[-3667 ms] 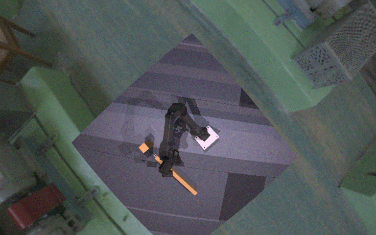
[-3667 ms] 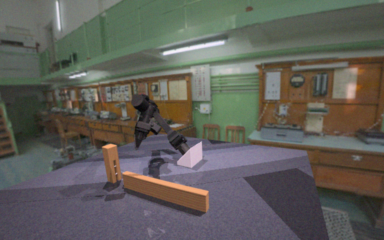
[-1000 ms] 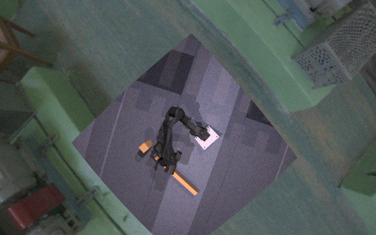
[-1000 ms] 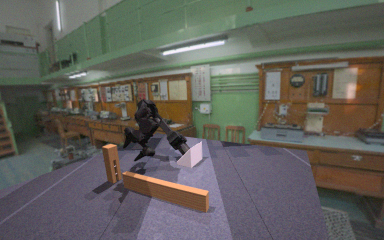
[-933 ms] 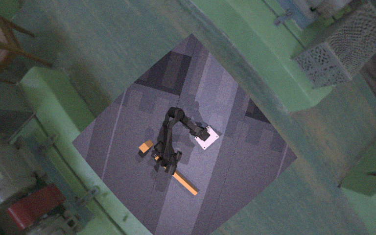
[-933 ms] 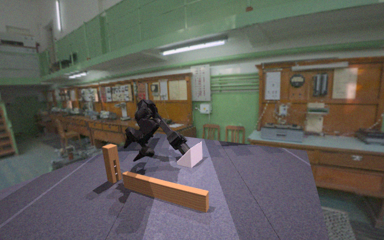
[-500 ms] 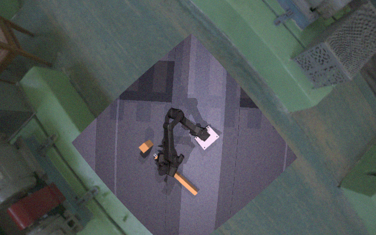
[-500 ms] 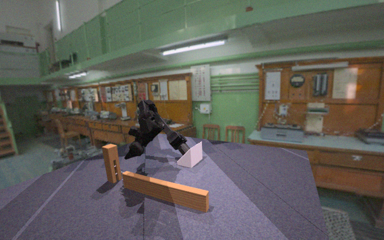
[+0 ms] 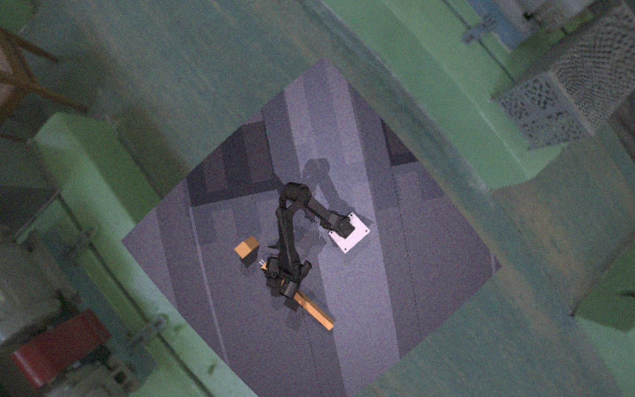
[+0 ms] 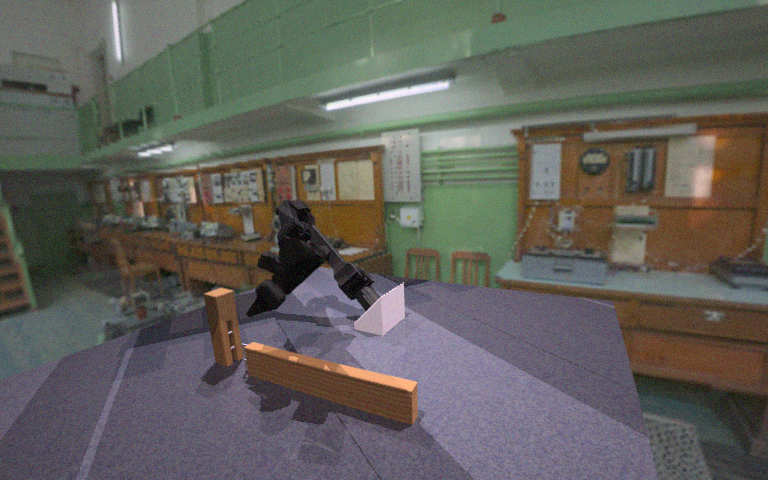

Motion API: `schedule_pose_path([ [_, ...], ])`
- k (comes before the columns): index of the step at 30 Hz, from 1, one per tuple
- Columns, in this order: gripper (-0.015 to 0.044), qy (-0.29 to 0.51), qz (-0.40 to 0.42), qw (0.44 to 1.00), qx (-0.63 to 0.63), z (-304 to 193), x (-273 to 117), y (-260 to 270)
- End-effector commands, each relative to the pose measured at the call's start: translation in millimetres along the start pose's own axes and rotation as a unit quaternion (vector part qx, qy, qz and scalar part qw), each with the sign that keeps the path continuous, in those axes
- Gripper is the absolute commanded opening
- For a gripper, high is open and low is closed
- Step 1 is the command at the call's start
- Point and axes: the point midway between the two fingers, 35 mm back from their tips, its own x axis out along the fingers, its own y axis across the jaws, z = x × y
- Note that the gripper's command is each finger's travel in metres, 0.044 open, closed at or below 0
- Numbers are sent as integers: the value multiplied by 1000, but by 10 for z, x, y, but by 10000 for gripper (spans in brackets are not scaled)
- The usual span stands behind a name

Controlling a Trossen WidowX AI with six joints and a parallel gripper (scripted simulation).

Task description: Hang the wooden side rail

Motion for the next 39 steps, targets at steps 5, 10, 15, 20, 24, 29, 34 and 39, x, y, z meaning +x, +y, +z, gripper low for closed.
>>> schedule_pose_path([
  [5,440,-2,-1,1000,3,5,-1,-2],
  [10,440,6,-1,1000,-19,1,1,16],
  [15,440,61,3,981,-185,-28,8,148],
  [20,440,115,27,930,-349,-62,-2,280],
  [24,440,153,59,867,-470,-89,-23,381],
  [29,440,188,115,765,-605,-123,-64,503],
  [34,440,207,183,641,-716,-154,-120,620],
  [39,440,206,259,500,-800,-182,-192,732],
])
